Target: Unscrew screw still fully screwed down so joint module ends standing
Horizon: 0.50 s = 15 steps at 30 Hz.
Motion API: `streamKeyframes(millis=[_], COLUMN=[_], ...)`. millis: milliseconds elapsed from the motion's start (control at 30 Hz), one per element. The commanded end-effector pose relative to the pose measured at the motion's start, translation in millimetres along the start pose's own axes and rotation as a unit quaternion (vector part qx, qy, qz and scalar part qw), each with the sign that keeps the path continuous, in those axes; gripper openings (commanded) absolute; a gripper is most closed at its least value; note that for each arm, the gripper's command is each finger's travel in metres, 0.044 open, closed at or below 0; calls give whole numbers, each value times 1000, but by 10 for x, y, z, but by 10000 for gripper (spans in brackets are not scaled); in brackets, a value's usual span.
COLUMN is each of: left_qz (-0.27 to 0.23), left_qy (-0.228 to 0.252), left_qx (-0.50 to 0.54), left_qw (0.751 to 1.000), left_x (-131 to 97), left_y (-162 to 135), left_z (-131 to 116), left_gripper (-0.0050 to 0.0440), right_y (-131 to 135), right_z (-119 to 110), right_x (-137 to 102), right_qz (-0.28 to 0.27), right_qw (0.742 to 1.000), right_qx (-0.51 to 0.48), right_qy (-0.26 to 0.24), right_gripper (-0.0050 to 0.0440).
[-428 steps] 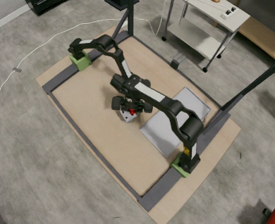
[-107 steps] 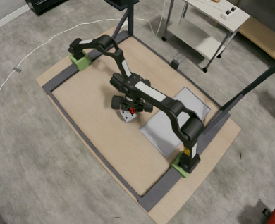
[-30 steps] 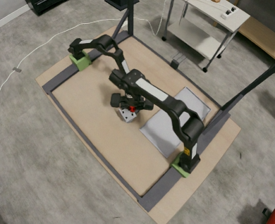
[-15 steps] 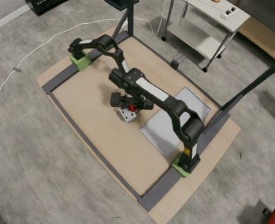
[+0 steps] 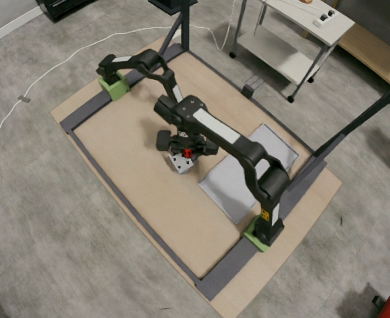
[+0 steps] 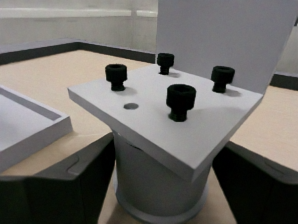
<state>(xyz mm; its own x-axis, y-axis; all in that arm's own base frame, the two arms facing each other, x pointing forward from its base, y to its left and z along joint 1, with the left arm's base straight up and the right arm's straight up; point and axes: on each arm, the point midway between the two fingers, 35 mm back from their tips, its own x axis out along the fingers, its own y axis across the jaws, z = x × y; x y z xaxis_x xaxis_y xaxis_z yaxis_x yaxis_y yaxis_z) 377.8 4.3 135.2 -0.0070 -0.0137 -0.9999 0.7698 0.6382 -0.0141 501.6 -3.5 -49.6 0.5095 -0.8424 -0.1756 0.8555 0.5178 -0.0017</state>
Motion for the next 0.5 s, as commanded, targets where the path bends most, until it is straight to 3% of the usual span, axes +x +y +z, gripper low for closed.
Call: streamKeyframes(millis=[0,467], left_qz=[21,19], left_qy=[-18,-15], left_qx=[0,0], left_qw=[1000,1000], left_x=[-183,-213], left_y=[36,37], left_z=[21,22], left_gripper=[130,130], right_y=[58,58], right_z=[151,151], right_x=[9,9], right_qz=[2,2], right_qw=[1000,1000], right_qx=[18,18], right_qy=[-5,-5], right_gripper=[245,245])
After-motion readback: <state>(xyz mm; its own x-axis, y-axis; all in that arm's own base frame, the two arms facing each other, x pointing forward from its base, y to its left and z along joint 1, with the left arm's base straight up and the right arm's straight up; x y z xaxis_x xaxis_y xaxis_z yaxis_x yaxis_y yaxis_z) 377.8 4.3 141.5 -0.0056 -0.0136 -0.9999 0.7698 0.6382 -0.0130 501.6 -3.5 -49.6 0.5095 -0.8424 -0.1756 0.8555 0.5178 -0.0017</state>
